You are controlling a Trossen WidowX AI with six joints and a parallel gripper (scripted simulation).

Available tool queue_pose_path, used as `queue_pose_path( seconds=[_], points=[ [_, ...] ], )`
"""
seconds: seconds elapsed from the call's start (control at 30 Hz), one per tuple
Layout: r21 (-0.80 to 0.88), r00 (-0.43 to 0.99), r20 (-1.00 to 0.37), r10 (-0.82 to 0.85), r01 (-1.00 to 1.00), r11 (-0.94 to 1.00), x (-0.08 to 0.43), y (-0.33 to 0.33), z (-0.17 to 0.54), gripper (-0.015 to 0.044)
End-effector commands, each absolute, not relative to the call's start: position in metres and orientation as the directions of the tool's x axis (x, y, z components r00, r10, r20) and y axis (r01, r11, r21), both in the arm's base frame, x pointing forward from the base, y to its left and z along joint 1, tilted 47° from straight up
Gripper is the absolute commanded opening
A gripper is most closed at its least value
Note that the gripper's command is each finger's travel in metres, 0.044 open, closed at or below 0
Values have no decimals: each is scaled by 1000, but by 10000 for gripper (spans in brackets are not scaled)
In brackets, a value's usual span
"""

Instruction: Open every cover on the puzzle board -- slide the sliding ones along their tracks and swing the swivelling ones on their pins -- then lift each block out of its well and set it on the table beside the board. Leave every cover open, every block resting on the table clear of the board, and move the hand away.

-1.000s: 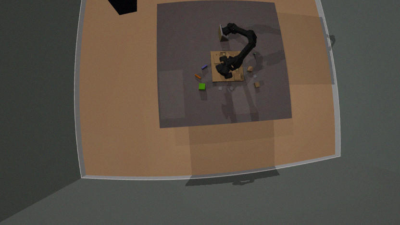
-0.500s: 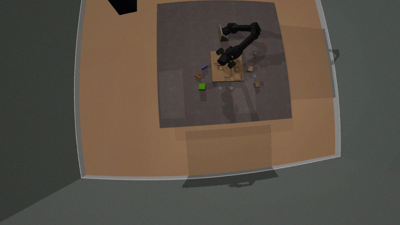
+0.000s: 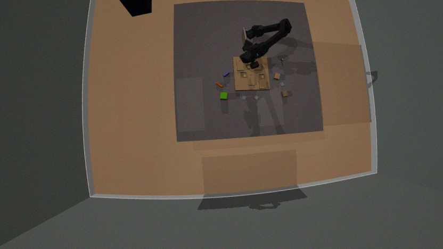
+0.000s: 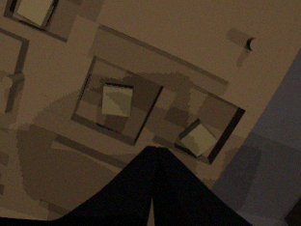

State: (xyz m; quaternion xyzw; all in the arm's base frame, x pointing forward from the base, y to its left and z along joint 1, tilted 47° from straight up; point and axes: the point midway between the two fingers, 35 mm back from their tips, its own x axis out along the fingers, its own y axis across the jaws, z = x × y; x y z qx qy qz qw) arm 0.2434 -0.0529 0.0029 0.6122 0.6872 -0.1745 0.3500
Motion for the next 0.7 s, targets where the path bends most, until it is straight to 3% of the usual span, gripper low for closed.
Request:
queue_pose_path(
  seconds=[0.0,0.1,0.67],
  points=[
    [-203,-8,-695,719,961,-186,209,-42,5,0],
    [-294,-9,-695,719,916,-273,202,-39,6,0],
    [-294,-9,-695,719,916,-273,203,-32,6,0]
  ],
)
